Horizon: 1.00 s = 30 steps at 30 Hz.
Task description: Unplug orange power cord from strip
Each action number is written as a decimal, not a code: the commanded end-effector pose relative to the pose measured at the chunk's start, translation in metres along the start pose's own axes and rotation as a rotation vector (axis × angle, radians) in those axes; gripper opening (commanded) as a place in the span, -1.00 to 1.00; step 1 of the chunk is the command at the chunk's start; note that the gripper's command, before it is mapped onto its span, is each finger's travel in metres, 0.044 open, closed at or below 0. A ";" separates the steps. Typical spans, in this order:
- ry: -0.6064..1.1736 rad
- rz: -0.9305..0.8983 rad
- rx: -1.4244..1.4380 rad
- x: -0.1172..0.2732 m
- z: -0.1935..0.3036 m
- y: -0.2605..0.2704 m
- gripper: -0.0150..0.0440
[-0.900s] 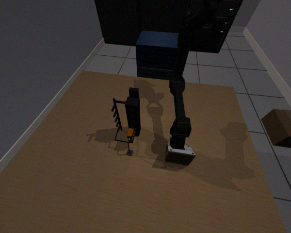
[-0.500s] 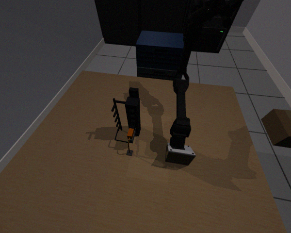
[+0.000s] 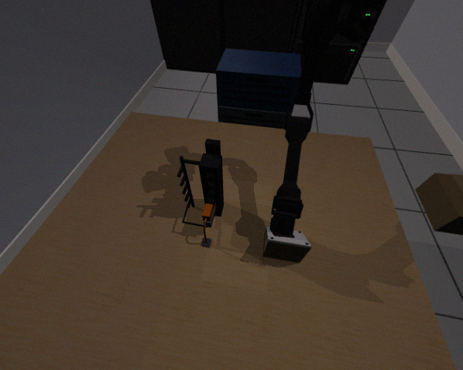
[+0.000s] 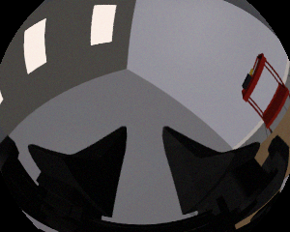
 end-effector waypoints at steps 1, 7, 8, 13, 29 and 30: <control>-0.128 0.173 0.075 -0.024 -0.043 -0.048 0.05; -0.247 0.413 0.165 -0.034 -0.099 -0.114 0.05; -0.257 0.444 0.176 -0.034 -0.106 -0.122 0.05; -0.298 0.639 0.242 -0.029 -0.140 -0.172 0.05; 0.054 1.539 0.432 0.077 -0.211 -0.375 0.05; 0.111 1.587 0.433 0.086 -0.211 -0.386 0.05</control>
Point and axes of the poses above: the point midway between the two fingers, 35 mm back from their tips, its own x axis back along the fingers, its own y axis across the jaws, z = x × y, the point moved 4 cm from there along x, back along the fingers, and after that the axes turned 1 degree about -x, right-handed, at the moved point
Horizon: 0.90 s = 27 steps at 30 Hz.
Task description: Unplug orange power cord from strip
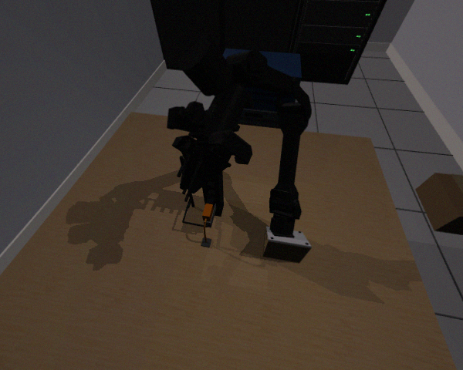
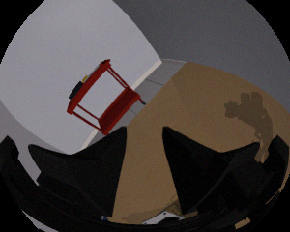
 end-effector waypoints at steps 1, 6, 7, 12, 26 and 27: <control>0.188 0.172 0.166 -0.041 0.024 -0.046 0.05; 0.470 0.303 0.388 -0.075 0.062 -0.098 0.05; 0.535 0.318 0.436 -0.080 0.071 -0.109 0.05; 0.882 0.320 0.682 -0.096 0.117 -0.155 0.05; 1.126 0.248 0.850 -0.099 0.149 -0.182 0.05; 1.126 0.248 0.850 -0.099 0.149 -0.182 0.05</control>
Point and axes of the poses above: the point midway between the two fingers, 35 mm back from their tips, its own x axis back along the fingers, its own y axis across the jaws, z = x × y, the point moved 4 cm from there along x, back along the fingers, and after that the axes turned 1 degree about -x, right-handed, at the moved point
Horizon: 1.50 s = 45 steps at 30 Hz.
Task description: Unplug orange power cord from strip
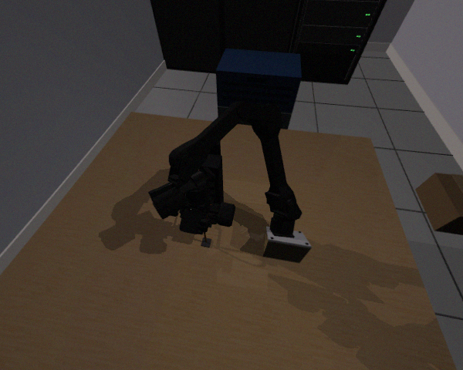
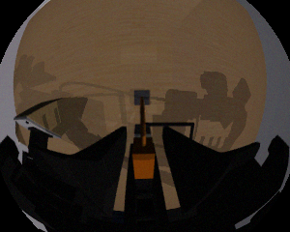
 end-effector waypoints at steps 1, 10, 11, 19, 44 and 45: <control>0.014 -0.004 0.019 -0.002 0.000 0.000 0.05; 0.014 -0.004 0.020 -0.002 0.010 -0.001 0.05; 0.014 -0.004 0.020 -0.002 0.012 -0.001 0.05; 0.015 -0.004 0.020 -0.002 0.025 -0.001 0.05; 0.017 -0.004 0.020 -0.014 0.041 -0.001 0.05; 0.017 -0.004 0.020 -0.014 0.041 -0.001 0.05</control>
Point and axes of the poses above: the point midway between the two fingers, 35 mm back from their tips, its own x axis back along the fingers, its own y axis across the jaws, z = x × y, the point moved 4 cm from there along x, back along the fingers, and after that the axes turned 1 degree about -x, right-handed, at the moved point
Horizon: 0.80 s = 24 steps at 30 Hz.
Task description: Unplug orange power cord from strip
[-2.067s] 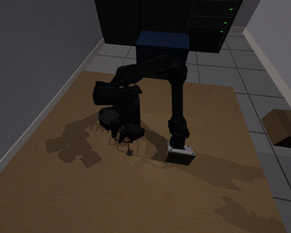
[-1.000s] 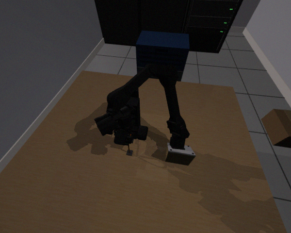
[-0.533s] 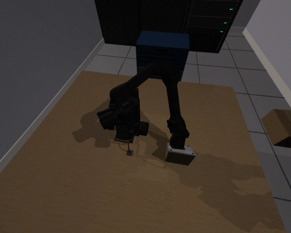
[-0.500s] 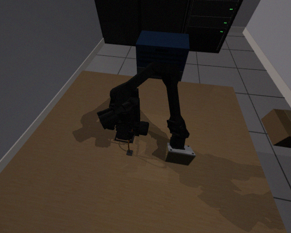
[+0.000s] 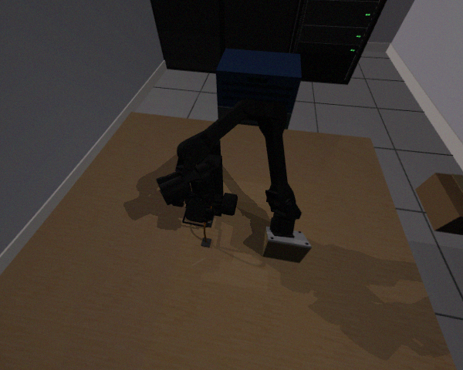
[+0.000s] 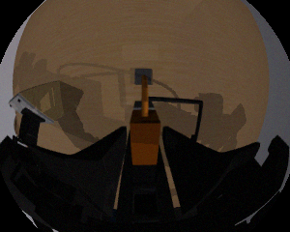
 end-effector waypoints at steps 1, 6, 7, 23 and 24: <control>0.000 0.000 0.000 0.000 0.000 0.000 -0.04; 0.000 0.000 0.000 0.000 0.000 0.000 -0.35; 0.000 0.000 0.000 0.000 0.000 0.000 -0.37; -0.002 0.001 0.001 0.001 -0.013 -0.001 -0.49; -0.002 0.001 0.001 0.001 -0.015 -0.001 -0.49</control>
Point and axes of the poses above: the point midway between the two fingers, 35 mm back from their tips, its own x axis back along the fingers, its own y axis across the jaws, z = x × y, the point moved 4 cm from there along x, back along the fingers, and after that the axes turned 1 degree about -x, right-handed, at the moved point
